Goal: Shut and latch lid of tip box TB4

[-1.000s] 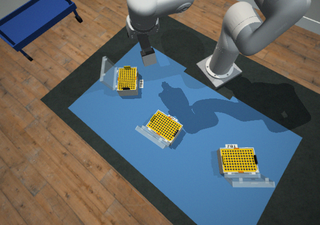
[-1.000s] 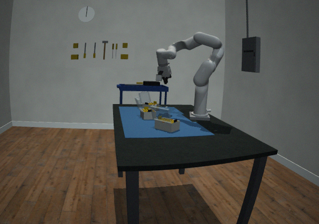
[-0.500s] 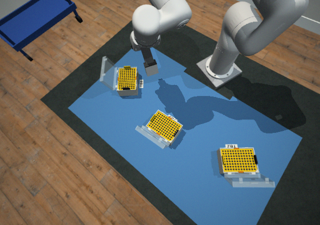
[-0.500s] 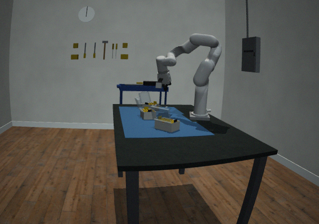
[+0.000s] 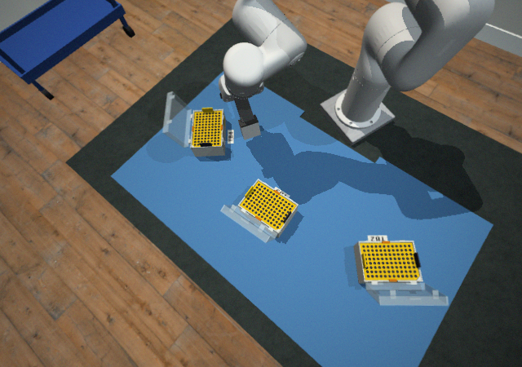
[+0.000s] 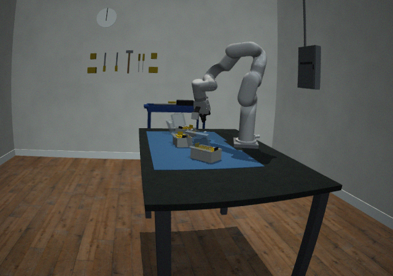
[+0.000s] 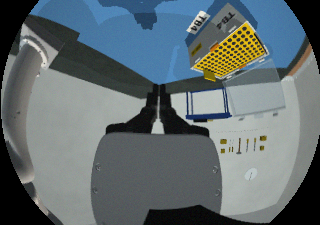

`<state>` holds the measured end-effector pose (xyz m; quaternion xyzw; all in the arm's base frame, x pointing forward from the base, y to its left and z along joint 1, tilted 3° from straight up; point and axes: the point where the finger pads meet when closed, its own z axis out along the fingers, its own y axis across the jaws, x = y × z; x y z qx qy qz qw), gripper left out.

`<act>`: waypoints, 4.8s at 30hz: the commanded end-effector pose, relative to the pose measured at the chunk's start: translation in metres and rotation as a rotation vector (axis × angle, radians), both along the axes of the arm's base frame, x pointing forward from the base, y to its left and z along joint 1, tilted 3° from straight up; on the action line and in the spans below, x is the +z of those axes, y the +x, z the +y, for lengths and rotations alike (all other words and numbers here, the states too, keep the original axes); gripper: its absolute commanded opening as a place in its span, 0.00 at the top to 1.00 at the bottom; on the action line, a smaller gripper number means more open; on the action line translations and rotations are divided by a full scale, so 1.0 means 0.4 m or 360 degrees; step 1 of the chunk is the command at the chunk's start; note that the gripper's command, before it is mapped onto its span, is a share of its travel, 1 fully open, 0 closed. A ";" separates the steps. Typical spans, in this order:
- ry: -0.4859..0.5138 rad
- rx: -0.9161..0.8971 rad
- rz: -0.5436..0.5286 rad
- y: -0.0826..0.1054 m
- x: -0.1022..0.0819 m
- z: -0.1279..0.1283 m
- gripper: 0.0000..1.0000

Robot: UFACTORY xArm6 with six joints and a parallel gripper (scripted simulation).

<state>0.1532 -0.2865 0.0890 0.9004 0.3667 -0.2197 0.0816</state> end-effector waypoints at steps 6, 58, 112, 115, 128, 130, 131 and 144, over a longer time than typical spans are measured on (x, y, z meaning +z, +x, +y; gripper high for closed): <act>-0.0010 -0.0001 0.0001 0.006 -0.125 -0.004 1.00; -0.0010 -0.0001 0.0001 0.008 -0.187 -0.001 1.00; -0.0011 -0.0001 0.0000 -0.001 0.171 -0.016 1.00; -0.0011 -0.0001 0.0000 -0.001 0.171 -0.016 1.00; -0.0011 -0.0001 0.0000 -0.001 0.171 -0.016 1.00; -0.0011 -0.0001 0.0000 -0.001 0.171 -0.016 1.00; -0.0011 -0.0001 0.0000 -0.001 0.171 -0.016 1.00; -0.0024 -0.0561 -0.0162 0.091 0.179 -0.117 1.00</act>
